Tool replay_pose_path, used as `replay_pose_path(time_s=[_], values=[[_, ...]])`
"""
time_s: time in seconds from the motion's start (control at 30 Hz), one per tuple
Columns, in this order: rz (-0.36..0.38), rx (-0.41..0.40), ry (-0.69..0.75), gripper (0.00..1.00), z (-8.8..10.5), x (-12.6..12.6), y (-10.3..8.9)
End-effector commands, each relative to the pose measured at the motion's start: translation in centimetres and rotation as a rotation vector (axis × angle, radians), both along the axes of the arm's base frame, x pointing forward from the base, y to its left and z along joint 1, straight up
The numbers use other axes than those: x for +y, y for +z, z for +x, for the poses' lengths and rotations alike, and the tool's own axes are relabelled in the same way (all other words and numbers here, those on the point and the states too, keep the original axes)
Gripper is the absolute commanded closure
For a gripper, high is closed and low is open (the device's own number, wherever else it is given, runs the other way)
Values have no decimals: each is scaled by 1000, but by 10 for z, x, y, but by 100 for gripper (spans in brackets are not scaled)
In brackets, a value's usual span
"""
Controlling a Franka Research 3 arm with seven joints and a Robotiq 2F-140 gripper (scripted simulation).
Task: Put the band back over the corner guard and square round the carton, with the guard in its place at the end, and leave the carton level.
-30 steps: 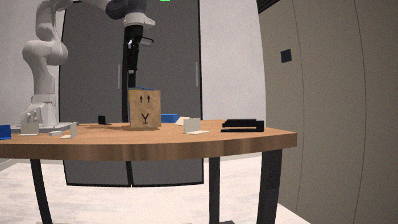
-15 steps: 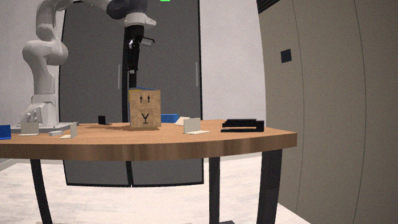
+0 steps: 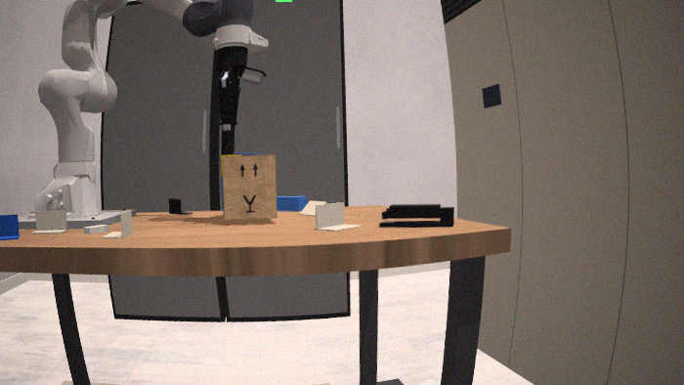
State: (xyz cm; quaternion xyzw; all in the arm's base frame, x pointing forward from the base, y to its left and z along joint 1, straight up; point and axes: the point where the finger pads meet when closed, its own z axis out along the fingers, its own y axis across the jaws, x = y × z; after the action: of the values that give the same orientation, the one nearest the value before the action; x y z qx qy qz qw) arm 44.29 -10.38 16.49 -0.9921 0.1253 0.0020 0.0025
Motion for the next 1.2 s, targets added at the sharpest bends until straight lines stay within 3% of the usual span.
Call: replay_pose_path(time_s=[0.0, 0.3, 0.33, 1.17], values=[[-4, -3, -6, 90, 1, -1, -1], [-4, -3, -6, 90, 1, -1, -1], [-4, -3, -6, 82, 1, -1, -1], [-4, -3, -6, 82, 1, -1, -1]])
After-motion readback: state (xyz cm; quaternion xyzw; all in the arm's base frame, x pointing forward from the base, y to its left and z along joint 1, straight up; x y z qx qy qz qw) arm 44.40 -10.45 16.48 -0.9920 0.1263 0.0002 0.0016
